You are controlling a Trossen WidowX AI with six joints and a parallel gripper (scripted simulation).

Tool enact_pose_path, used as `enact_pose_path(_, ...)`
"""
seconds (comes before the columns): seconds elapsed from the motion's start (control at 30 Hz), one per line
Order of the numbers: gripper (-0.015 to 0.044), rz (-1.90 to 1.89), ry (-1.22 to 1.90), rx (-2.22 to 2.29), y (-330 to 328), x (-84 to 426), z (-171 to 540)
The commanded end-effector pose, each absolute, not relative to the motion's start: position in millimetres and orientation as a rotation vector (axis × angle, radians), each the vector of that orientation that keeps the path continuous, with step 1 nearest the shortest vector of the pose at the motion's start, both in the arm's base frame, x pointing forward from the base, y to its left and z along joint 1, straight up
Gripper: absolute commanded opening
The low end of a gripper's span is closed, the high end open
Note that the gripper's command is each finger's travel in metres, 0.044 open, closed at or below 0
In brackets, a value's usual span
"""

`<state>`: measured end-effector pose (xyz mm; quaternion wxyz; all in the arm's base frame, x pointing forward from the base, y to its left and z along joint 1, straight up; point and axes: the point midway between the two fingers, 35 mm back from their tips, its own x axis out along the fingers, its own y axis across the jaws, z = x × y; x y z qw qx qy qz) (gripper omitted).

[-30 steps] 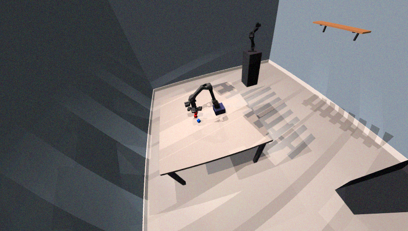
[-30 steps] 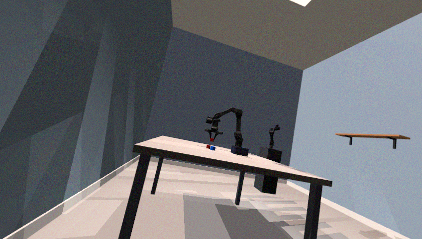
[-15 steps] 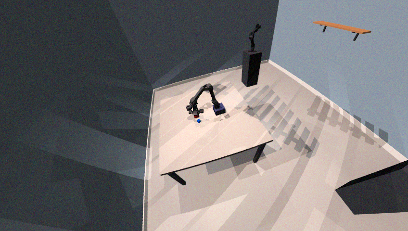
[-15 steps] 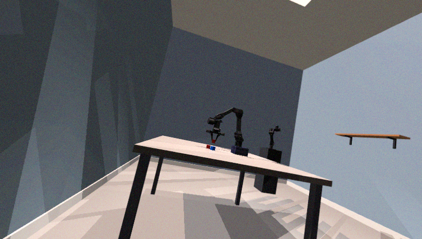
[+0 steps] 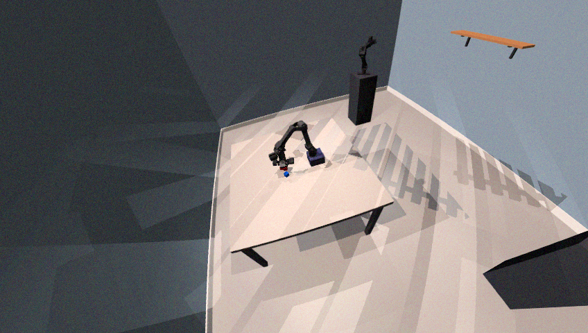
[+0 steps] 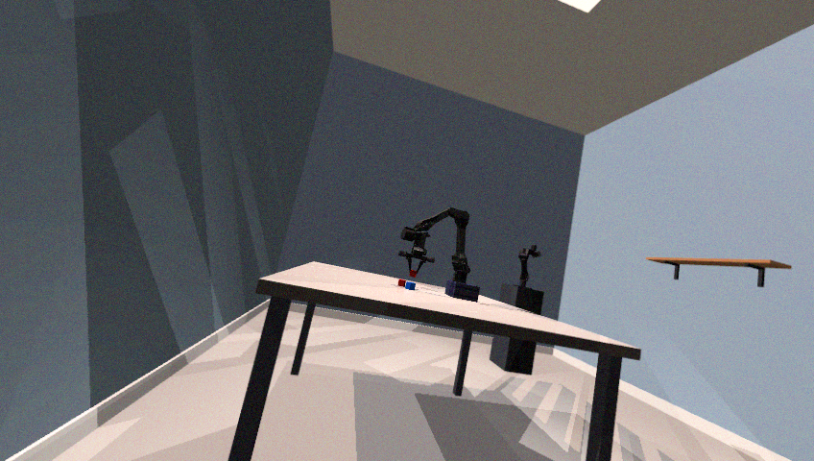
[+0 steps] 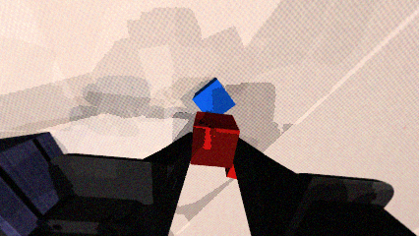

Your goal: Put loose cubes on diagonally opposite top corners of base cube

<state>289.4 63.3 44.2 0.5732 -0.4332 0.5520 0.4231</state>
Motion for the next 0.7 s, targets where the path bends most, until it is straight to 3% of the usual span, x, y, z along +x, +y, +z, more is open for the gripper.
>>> enact_pose_path(0.0, 0.0105, 0.99, 1.296, -1.012, 63.8, 289.7, 40.1)
enact_pose_path(0.67, 0.0105, 0.989, 1.296, -1.012, 63.6, 290.4, 17.6)
